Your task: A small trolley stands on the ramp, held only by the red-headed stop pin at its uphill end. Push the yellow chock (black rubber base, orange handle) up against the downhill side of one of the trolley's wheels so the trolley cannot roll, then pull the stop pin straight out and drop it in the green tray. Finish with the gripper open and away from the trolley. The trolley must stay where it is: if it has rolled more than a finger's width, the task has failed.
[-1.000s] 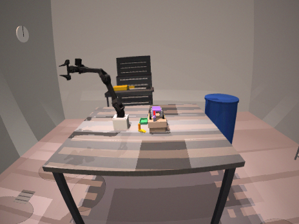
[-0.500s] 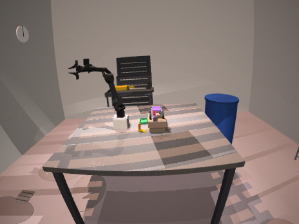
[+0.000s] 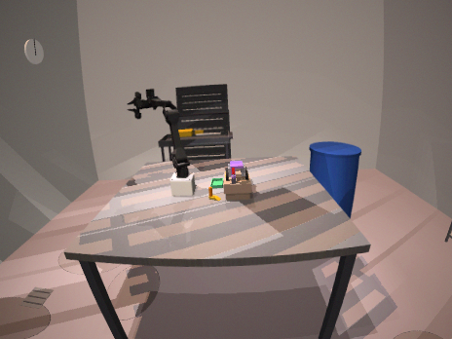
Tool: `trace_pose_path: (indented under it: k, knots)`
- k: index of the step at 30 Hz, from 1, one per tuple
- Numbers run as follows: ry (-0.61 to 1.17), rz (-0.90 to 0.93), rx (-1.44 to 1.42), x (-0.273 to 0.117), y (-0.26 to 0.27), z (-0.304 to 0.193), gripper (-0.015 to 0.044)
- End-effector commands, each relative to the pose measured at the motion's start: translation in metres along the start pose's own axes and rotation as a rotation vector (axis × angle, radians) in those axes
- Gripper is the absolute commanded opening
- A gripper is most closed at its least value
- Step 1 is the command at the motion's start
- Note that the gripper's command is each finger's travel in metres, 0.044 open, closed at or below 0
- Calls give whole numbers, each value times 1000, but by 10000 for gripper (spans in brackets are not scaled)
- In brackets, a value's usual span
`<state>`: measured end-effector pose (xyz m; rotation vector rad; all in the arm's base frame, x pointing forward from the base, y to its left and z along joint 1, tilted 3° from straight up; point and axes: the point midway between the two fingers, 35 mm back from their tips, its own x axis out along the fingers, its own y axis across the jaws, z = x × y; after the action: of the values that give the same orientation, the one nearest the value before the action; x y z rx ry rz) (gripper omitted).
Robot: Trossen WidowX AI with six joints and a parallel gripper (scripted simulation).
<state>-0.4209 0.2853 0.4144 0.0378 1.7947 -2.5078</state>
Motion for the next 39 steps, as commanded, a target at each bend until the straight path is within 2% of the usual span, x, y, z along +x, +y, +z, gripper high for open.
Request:
trace_pose_path:
  k: [1,11,20,29,39]
  knots:
    - [123,-14,23,-33,-2,-38,190]
    - [443,-58,97,-136,-3,-122,190]
    - [725,-97,178,-242,10,-173,190]
    - [1000,-137,276,-354,34,-197,190]
    - [1293,-186,402,-474,73,-191,190]
